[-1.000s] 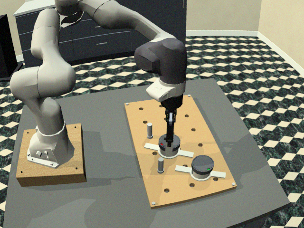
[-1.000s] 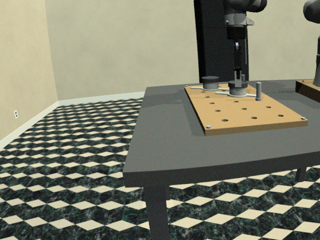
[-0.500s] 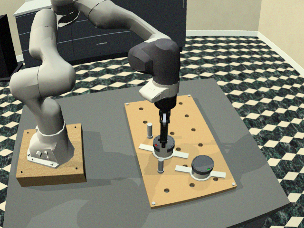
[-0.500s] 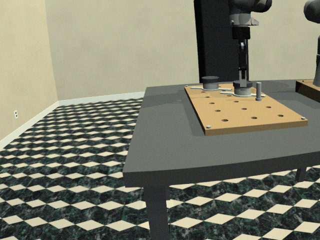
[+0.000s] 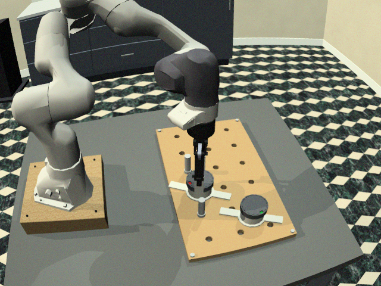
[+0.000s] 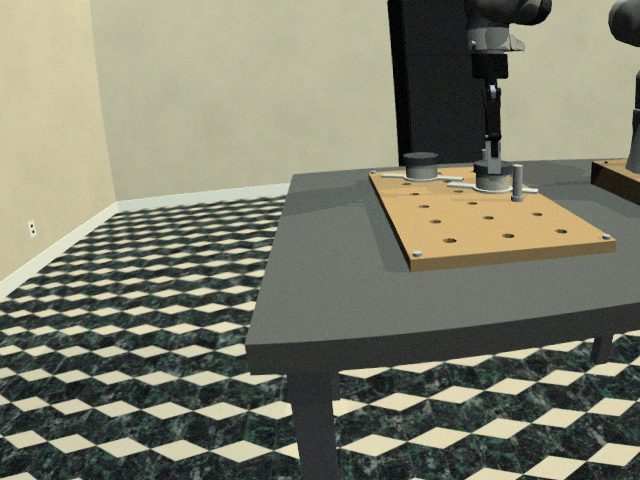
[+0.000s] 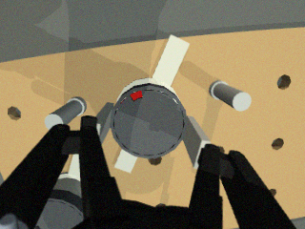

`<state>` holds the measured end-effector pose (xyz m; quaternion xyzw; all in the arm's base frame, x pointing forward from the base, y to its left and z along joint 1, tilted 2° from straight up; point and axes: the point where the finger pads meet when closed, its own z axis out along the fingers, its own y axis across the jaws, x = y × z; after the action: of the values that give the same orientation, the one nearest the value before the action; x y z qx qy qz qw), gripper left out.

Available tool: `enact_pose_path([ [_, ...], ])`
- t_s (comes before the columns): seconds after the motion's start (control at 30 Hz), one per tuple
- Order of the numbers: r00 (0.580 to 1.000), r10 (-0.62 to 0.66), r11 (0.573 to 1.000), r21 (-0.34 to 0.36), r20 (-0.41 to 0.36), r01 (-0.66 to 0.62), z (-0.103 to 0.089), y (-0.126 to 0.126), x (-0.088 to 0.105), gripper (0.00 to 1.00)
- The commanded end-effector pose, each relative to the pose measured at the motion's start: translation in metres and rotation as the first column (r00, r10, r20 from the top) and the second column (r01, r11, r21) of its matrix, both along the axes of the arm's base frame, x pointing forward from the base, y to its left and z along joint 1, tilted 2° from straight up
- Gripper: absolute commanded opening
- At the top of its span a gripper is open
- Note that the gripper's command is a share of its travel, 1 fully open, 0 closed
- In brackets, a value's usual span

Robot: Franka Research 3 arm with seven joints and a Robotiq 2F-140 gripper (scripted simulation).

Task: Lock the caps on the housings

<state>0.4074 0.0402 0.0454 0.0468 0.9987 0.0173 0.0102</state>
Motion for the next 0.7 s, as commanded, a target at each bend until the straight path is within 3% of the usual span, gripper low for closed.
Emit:
enact_pose_path([
  [0.0, 1.0, 0.006, 1.0, 0.002, 0.001, -0.006, -0.001, -0.001, -0.004, 0.1],
  [0.67, 1.0, 0.006, 1.0, 0.002, 0.001, -0.006, -0.001, -0.003, -0.015, 0.1],
])
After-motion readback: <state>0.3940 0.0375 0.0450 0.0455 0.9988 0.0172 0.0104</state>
